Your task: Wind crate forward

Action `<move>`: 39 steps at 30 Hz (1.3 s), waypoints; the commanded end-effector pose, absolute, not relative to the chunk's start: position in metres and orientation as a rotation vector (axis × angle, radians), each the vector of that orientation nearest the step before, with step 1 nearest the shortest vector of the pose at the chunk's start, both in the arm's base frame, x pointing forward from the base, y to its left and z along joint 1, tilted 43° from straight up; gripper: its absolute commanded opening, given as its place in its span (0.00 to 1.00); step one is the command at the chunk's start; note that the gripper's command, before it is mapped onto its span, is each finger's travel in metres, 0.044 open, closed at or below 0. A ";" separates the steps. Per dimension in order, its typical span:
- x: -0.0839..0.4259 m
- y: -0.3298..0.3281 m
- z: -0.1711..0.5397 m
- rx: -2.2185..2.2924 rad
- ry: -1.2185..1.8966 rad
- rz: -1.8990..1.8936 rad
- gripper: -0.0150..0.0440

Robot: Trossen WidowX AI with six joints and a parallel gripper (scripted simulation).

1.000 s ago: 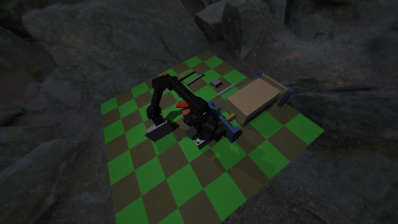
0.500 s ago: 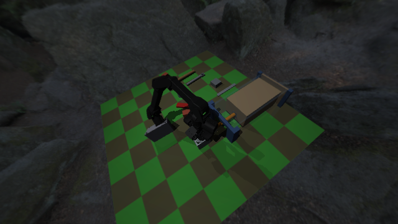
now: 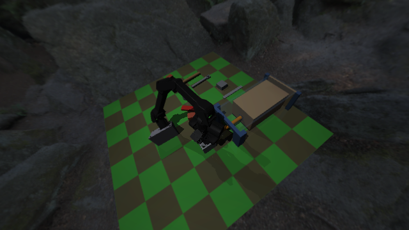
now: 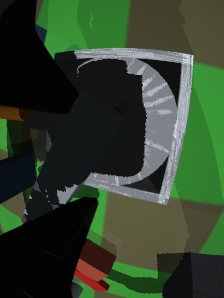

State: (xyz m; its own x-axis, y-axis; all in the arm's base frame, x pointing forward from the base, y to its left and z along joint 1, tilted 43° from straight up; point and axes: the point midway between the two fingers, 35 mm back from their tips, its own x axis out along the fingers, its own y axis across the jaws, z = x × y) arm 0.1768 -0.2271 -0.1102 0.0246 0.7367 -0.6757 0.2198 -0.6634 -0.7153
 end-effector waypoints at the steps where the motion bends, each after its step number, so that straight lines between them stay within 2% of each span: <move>1: 0.181 -0.229 -0.117 -1.738 -0.668 1.643 0.25; 18: 0.181 -0.230 -0.117 -1.707 -0.621 1.640 0.25; 22: 0.180 -0.229 -0.116 -1.766 -0.714 1.646 0.25; 39: 0.180 -0.228 -0.116 -1.791 -0.753 1.648 0.25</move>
State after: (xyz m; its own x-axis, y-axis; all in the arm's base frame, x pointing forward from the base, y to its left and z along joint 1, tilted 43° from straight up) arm 0.1773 -0.2274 -0.1103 0.0267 0.7363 -0.6761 0.1909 -0.6677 -0.7195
